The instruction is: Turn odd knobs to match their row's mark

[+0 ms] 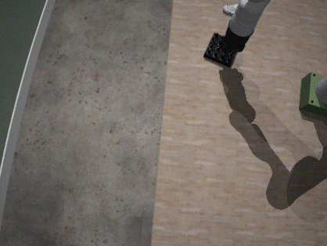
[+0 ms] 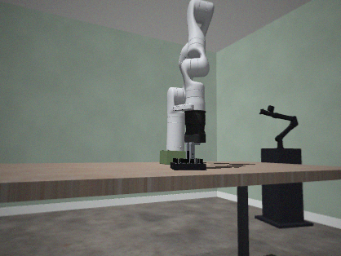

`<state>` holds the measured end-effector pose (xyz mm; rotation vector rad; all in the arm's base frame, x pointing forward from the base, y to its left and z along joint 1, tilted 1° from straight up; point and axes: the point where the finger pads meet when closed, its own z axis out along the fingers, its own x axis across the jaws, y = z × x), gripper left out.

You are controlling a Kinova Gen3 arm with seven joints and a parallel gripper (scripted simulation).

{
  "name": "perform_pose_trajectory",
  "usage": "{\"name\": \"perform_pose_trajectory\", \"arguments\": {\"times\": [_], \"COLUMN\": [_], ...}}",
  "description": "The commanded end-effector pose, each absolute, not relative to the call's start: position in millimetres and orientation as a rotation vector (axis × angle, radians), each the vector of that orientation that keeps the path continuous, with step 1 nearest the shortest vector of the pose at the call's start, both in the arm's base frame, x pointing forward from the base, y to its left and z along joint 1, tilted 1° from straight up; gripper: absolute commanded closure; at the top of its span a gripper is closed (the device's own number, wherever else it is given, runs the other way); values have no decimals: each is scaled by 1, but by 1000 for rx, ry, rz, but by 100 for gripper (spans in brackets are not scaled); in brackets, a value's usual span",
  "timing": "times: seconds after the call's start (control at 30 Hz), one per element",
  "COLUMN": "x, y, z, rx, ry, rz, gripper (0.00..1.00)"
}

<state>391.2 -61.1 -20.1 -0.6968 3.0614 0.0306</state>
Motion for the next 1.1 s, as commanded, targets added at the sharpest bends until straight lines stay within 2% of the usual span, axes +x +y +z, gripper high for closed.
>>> {"name": "perform_pose_trajectory", "arguments": {"times": [0.0,1.07], "x": [387,388], "y": [-63,-63], "z": [-22,-21], "rx": [-806,-1666], "ry": [3036,2654], "rz": [37,34], "gripper": [70,70]}}
